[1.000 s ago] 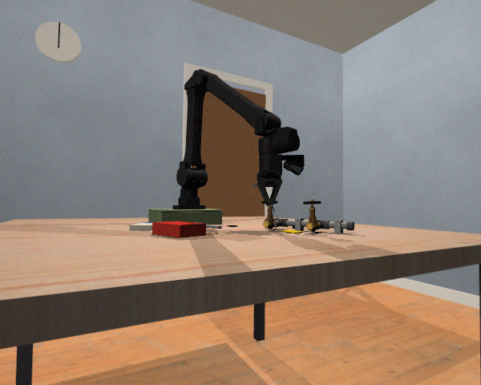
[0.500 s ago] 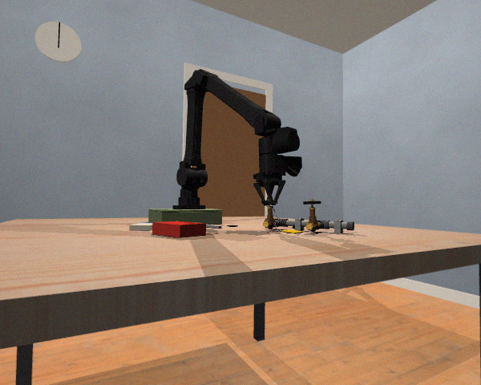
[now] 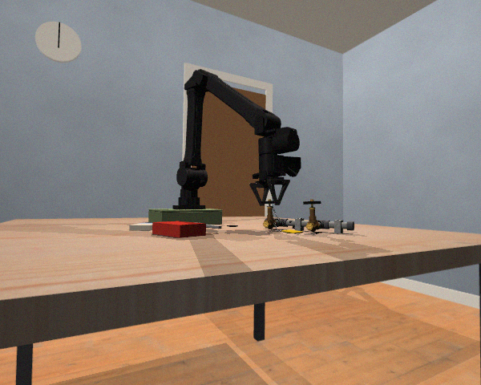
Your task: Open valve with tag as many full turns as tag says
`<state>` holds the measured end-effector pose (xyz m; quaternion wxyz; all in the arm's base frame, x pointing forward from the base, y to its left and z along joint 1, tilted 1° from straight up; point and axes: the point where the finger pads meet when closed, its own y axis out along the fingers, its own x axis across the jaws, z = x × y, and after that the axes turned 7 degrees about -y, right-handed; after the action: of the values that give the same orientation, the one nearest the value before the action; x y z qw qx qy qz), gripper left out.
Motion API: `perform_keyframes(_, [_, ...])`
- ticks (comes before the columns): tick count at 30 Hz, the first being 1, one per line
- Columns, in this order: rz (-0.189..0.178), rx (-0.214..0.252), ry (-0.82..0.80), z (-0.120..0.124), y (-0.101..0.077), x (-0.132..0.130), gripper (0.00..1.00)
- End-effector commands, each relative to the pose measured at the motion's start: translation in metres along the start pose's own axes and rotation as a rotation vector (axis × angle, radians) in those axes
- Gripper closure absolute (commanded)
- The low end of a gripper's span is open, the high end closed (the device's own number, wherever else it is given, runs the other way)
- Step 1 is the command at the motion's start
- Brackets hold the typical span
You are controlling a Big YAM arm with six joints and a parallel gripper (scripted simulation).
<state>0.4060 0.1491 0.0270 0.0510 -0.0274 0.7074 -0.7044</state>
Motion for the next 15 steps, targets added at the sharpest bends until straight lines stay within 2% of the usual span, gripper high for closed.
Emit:
perform_keyframes(1, [0.037, -0.012, -0.007, -0.0018, -0.0134, -0.0138, 0.00])
perform_keyframes(15, [0.036, -0.012, 0.008, -0.0018, -0.0134, -0.0138, 0.00])
